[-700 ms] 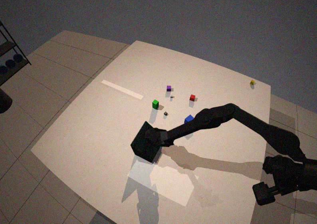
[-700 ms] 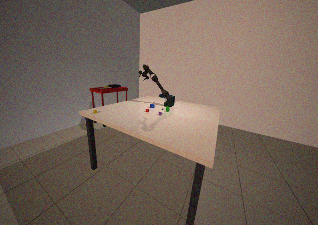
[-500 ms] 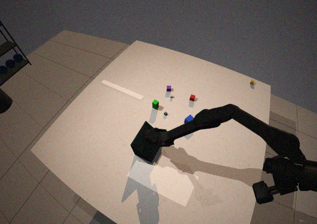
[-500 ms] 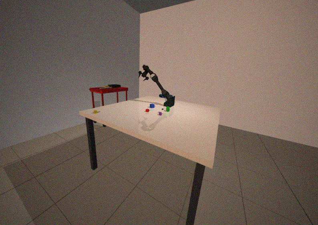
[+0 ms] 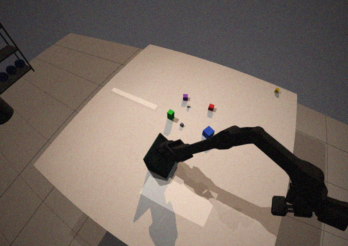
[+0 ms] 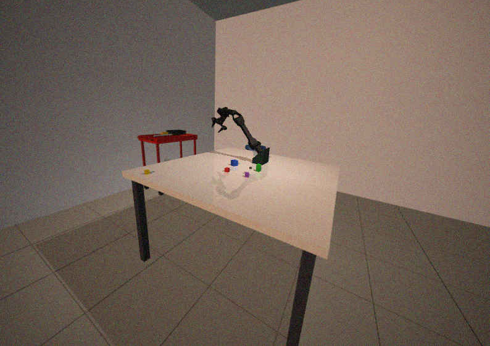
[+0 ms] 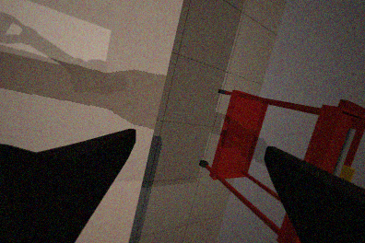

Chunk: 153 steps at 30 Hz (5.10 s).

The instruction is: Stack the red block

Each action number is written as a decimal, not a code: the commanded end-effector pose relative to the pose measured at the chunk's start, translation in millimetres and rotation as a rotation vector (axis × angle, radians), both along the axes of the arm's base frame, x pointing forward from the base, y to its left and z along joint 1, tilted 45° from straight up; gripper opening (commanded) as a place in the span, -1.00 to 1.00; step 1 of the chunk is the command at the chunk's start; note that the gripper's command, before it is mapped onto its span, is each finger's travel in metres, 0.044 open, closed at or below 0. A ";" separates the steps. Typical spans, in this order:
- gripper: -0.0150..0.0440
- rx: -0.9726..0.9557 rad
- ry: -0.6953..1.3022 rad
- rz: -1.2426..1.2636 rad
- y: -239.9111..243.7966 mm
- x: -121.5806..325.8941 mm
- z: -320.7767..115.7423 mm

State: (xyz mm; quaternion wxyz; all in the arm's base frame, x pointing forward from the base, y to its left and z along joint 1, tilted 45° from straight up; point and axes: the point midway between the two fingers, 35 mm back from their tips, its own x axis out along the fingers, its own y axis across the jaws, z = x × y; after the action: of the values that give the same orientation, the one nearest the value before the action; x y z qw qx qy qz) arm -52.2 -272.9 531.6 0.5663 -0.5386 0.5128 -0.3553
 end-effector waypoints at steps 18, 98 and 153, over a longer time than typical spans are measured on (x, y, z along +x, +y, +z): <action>1.00 0.404 -0.355 0.072 -81.6 99.0 -88.0; 1.00 0.602 -0.018 -0.191 238.7 451.3 -435.8; 1.00 0.598 -0.019 -0.191 182.0 456.5 -493.7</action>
State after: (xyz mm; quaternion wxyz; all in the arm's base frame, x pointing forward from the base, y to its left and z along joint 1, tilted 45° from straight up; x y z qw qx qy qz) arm 405.1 -90.0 38.2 0.6711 -0.2898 0.6368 -0.2454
